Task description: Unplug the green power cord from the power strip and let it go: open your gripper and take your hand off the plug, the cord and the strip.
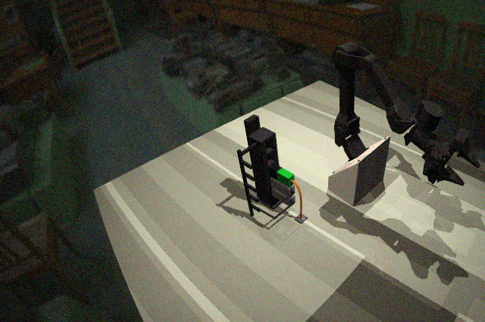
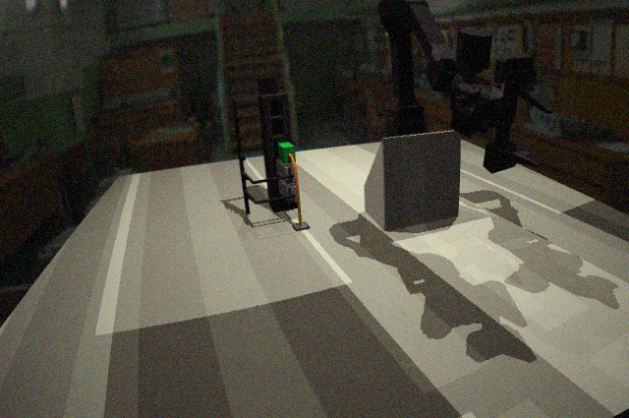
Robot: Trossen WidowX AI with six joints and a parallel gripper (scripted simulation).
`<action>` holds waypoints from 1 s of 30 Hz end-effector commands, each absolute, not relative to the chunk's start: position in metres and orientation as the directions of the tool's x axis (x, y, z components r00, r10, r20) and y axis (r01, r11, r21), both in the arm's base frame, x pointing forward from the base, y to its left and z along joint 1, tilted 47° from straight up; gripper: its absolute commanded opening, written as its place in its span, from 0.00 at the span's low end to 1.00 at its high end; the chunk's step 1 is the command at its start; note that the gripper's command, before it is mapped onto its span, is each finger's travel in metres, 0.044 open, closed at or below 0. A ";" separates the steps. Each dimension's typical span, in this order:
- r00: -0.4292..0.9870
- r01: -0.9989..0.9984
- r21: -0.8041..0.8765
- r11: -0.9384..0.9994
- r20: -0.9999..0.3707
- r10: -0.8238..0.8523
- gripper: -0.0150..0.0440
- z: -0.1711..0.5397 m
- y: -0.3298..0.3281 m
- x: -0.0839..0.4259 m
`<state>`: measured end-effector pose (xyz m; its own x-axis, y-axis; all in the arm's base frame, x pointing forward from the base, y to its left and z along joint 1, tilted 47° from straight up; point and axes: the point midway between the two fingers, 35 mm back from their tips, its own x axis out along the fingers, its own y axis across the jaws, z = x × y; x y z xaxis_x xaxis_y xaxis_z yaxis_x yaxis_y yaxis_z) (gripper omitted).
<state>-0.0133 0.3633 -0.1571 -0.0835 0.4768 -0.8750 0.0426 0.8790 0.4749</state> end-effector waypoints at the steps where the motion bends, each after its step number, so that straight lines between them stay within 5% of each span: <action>1: -0.077 0.034 0.472 0.881 -0.878 0.473 0.89 -0.157 0.363 -0.011; 9: 0.147 -0.319 0.176 0.931 -0.961 0.232 0.53 -0.142 0.341 0.092; 21: 0.242 -0.613 -0.262 0.745 -0.960 -0.139 0.53 -0.094 0.269 0.189; 30: 0.217 -0.811 -0.383 0.443 -0.899 -0.379 0.53 -0.044 0.207 0.234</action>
